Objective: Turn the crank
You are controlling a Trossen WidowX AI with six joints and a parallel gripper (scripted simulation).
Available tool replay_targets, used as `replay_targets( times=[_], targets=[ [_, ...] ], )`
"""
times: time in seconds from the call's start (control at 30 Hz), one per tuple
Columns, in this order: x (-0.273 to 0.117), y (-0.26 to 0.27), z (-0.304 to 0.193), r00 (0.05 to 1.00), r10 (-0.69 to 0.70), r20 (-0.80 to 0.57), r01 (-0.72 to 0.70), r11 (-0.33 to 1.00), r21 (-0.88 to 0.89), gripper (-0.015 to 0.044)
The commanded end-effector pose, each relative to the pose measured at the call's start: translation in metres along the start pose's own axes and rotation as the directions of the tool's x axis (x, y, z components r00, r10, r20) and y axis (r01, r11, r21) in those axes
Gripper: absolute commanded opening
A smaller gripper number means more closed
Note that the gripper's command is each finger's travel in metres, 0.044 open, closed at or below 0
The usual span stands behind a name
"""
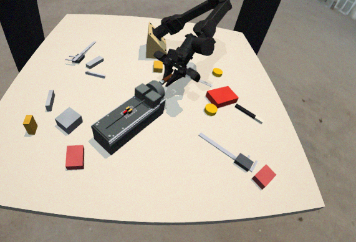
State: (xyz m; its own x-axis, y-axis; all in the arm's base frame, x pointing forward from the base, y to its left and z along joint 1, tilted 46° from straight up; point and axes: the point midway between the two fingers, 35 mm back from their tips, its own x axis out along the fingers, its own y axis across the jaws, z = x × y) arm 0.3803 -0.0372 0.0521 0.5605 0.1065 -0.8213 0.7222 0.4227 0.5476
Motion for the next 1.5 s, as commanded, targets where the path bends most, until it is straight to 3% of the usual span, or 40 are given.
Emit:
replay_targets(
  times=[0.0, 1.47],
  targets=[
    [-0.001, -0.009, 0.001, 1.0, -0.013, 0.004, 0.013, 1.0, 0.005, 0.0],
    [0.001, -0.019, -0.001, 1.0, -0.014, 0.004, 0.014, 1.0, 0.005, 0.0]
  ],
)
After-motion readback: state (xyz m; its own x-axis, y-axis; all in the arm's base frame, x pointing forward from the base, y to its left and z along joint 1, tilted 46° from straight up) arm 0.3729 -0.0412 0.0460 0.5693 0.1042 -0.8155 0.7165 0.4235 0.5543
